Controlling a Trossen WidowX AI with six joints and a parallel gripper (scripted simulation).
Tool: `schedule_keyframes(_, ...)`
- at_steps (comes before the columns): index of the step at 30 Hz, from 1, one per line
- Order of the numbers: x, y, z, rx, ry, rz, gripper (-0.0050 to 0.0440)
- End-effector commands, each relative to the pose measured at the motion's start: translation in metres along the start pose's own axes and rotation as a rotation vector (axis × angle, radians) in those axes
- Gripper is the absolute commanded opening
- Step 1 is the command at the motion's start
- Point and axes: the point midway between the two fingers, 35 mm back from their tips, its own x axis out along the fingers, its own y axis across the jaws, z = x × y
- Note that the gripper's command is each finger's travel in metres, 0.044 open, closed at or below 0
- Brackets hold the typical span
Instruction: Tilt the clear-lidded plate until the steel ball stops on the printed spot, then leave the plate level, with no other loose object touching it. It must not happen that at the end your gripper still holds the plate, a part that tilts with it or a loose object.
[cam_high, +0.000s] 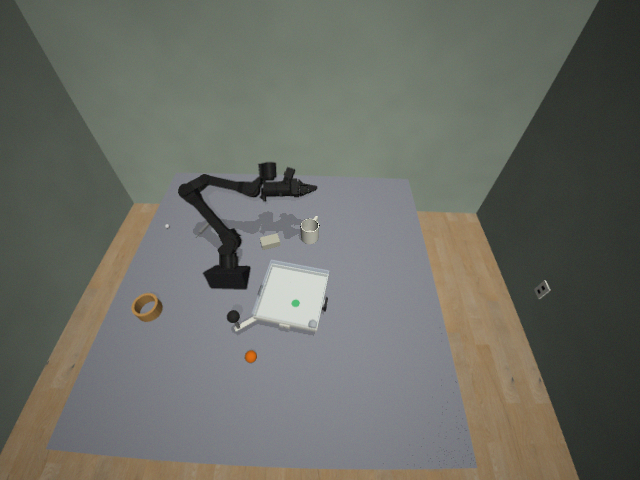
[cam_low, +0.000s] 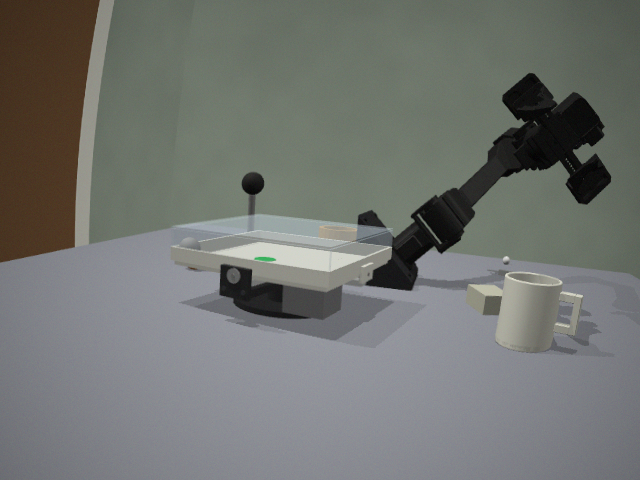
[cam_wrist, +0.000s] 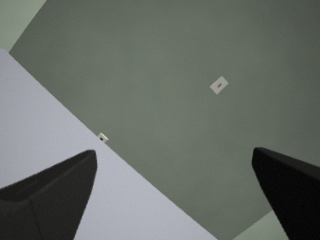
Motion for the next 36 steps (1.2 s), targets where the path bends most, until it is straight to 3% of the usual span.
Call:
schedule_keyframes(1,0.000,0.000,0.000,0.000,0.000,0.000,0.0400)
schedule_keyframes(17,0.000,0.000,0.000,0.000,0.000,0.000,0.0400)
schedule_keyframes(18,0.010,-0.013,-0.011,-0.056,0.065,-0.035,0.0300)
schedule_keyframes(23,0.032,-0.054,-0.045,-0.207,0.271,-0.120,0.0300)
schedule_keyframes(24,0.032,-0.054,-0.045,-0.207,0.271,-0.120,0.0300)
schedule_keyframes(32,0.044,-0.117,-0.096,-0.362,0.564,-0.177,0.0300)
schedule_keyframes(34,0.044,-0.117,-0.096,-0.362,0.564,-0.177,0.0300)
schedule_keyframes(36,0.044,-0.132,-0.109,-0.391,0.638,-0.180,0.0300)
